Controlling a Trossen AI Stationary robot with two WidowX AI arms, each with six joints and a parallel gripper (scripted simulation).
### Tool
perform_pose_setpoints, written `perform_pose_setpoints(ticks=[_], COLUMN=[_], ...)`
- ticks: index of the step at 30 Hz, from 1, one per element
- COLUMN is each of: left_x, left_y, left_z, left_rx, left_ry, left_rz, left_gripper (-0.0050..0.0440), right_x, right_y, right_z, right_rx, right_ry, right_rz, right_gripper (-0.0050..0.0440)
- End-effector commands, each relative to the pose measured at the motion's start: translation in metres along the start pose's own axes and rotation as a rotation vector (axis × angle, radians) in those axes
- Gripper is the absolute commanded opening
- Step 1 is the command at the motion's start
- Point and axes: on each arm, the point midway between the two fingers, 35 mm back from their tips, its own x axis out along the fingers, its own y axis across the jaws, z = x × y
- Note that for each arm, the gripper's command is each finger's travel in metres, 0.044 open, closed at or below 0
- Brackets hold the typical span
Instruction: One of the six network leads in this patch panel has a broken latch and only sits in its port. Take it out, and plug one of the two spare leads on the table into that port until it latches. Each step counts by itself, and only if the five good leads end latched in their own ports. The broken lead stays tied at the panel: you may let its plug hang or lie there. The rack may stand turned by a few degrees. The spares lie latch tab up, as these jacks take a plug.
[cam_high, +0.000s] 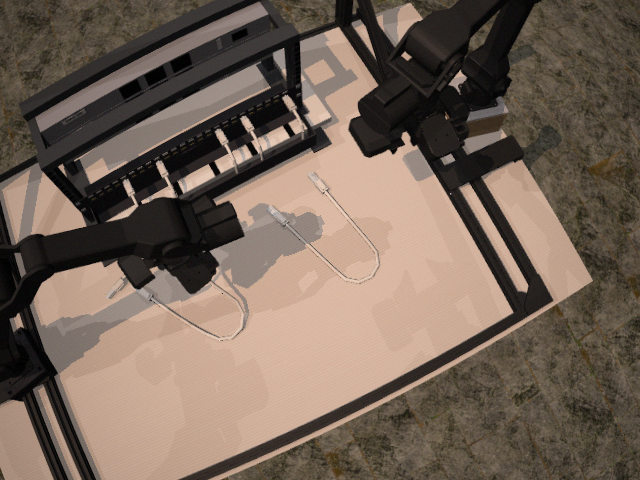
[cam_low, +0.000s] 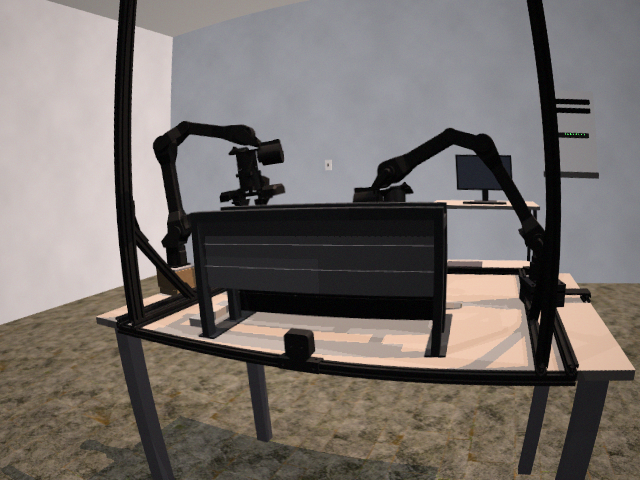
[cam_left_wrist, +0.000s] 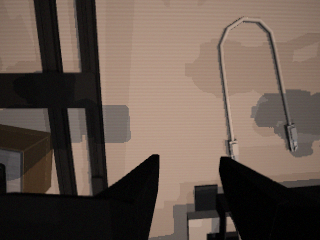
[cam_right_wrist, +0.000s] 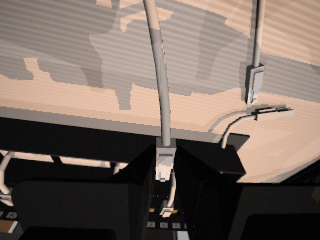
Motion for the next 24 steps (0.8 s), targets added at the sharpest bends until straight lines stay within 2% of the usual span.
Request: perform_pose_setpoints(ticks=[1, 6, 7, 23, 24], left_x=[0.000, 0.000, 0.000, 0.000, 0.000], left_y=[0.000, 0.000, 0.000, 0.000, 0.000], left_z=[0.000, 0.000, 0.000, 0.000, 0.000], left_rx=[0.000, 0.000, 0.000, 0.000, 0.000], left_ry=[0.000, 0.000, 0.000, 0.000, 0.000], left_rz=[0.000, 0.000, 0.000, 0.000, 0.000], left_gripper=[0.0176, 0.0176, 0.0176, 0.0176, 0.0176], right_x=[-0.002, -0.002, 0.021, 0.021, 0.042], right_y=[-0.003, -0.003, -0.035, -0.035, -0.067], right_z=[0.001, 0.001, -0.043, -0.043, -0.087], right_rx=[0.011, 0.011, 0.053, 0.053, 0.096], right_ry=[0.003, 0.003, 0.002, 0.002, 0.004], right_rz=[0.006, 0.006, 0.024, 0.024, 0.043], right_gripper=[0.0054, 0.0054, 0.0054, 0.0054, 0.0054])
